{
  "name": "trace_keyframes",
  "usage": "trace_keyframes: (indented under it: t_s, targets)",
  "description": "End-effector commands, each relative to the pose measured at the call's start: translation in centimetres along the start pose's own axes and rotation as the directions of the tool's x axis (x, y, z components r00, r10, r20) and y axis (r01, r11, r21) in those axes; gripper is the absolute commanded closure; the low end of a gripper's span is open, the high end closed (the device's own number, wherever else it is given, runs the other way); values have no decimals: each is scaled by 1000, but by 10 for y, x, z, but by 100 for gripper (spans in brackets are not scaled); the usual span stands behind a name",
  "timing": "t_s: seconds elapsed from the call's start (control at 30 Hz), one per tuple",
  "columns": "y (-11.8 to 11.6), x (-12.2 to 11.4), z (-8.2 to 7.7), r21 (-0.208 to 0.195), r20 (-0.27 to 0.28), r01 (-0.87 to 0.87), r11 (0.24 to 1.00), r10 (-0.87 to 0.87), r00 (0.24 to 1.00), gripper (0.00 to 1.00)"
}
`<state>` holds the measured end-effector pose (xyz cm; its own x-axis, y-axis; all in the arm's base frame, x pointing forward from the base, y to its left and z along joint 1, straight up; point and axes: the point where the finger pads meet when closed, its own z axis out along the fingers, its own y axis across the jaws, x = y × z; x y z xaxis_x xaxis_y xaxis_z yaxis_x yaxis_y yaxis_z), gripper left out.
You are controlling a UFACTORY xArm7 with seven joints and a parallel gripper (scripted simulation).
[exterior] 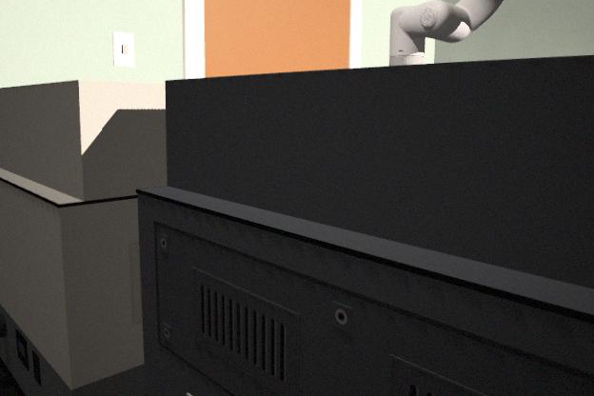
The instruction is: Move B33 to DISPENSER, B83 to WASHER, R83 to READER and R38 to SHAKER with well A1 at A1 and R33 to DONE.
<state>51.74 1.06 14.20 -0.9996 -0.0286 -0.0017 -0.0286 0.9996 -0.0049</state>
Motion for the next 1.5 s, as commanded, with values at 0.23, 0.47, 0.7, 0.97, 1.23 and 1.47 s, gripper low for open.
trace_keyframes:
  t_s: [0.23,0.47,0.7,0.97,1.23,1.47]
  targets:
    - [0,-2,10,0,6,0,1000,0,1000,0]
    - [0,-2,18,0,6,0,1000,0,1000,0]
    - [0,-2,27,0,6,0,1000,0,1000,0]
    - [0,-2,35,0,6,0,1000,0,1000,0]
    - [0,-2,46,0,6,0,1000,0,1000,0]
    - [0,-2,52,0,5,0,1000,0,1000,0]
